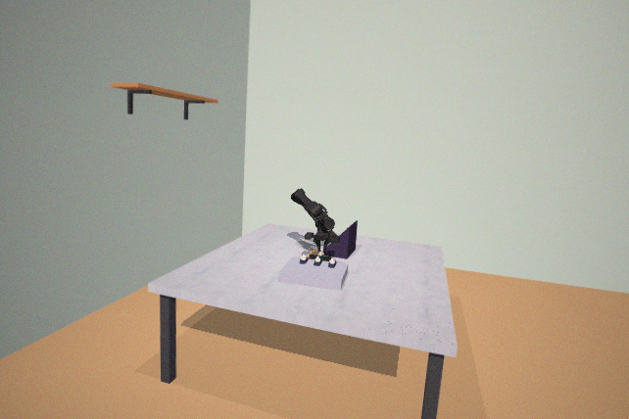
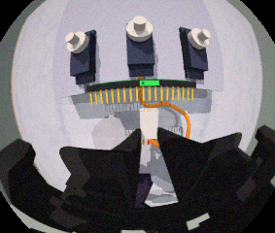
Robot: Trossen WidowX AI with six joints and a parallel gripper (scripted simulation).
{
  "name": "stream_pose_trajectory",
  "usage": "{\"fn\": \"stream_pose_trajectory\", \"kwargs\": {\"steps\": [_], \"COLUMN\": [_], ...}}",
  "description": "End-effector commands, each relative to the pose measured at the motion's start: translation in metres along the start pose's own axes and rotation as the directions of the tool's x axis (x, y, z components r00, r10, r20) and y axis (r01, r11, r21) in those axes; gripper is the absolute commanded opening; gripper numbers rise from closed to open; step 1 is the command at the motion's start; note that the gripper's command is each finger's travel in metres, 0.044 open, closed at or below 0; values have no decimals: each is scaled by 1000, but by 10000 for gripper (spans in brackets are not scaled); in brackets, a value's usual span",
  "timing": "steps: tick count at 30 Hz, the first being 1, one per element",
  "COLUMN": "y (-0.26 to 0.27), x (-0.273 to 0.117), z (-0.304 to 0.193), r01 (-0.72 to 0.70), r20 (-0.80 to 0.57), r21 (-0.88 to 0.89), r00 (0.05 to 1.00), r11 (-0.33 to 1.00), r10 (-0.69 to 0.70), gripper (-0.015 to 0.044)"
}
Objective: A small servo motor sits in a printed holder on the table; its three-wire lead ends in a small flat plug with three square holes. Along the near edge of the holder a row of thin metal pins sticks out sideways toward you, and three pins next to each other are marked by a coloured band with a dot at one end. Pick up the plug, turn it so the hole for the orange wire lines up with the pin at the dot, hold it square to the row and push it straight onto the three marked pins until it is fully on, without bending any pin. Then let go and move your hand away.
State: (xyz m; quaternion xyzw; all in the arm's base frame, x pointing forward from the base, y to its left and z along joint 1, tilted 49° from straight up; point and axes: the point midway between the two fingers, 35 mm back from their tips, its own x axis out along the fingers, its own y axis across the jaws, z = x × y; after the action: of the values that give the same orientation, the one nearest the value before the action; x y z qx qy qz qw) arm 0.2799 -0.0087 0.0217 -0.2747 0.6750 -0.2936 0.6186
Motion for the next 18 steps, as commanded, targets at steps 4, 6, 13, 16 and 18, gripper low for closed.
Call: {"fn": "stream_pose_trajectory", "kwargs": {"steps": [4,6,13,16,18], "y": [0,0,-1,-1,-2], "x": [3,3,3,2,2], "z": [8,8,6,5,5], "r01": [6,6,6,6,6], "r20": [-6,-6,-6,-6,-6], "r21": [-10,-10,-10,-10,-10], "r00": [1000,1000,1000,1000,1000], "r11": [1000,1000,1000,1000,1000], "r10": [-6,-6,-6,-6,-6], "gripper": [0,0,0,0,0]}}
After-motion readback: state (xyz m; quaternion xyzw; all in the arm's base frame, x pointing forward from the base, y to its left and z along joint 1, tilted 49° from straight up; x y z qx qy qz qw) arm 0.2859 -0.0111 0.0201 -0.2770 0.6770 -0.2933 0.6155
